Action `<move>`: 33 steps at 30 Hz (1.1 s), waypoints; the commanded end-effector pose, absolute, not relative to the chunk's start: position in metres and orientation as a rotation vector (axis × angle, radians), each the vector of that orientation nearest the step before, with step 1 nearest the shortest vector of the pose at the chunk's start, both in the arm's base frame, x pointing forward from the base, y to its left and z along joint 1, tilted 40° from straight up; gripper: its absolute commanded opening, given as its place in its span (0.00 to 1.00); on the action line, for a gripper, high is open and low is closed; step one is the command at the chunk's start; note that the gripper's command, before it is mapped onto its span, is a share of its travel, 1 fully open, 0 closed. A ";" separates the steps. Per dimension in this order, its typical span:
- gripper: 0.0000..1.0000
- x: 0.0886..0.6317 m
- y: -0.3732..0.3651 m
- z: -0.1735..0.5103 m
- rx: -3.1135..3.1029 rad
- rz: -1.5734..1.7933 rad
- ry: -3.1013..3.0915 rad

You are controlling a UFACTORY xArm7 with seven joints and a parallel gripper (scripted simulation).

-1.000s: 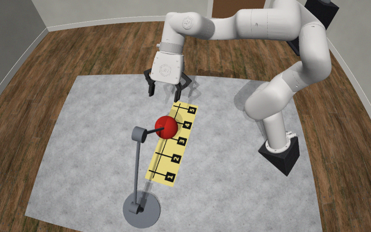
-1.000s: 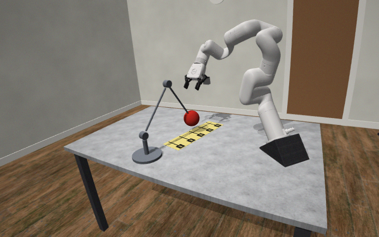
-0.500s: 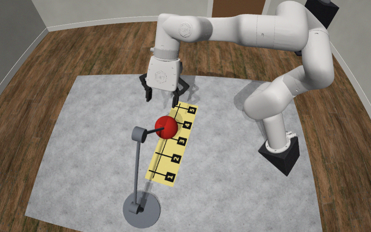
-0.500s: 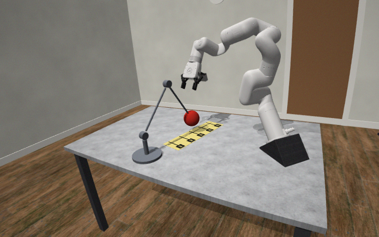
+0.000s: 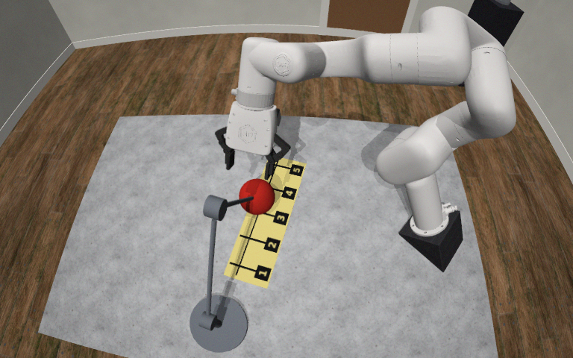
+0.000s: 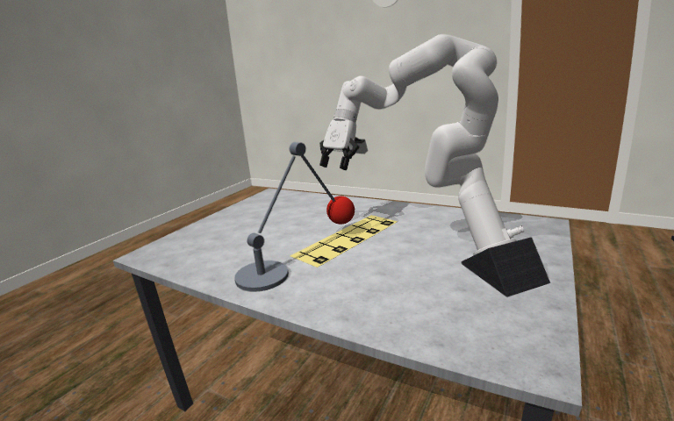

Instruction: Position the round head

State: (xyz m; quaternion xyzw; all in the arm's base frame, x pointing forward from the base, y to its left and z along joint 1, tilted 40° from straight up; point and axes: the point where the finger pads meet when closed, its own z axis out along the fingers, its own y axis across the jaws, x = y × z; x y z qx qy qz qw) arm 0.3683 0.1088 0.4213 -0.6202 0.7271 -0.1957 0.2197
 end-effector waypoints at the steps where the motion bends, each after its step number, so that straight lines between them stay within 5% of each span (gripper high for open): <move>1: 1.00 0.374 0.109 0.416 -1.716 -0.543 2.004; 33: 1.00 0.410 0.108 0.361 -1.716 -0.562 2.023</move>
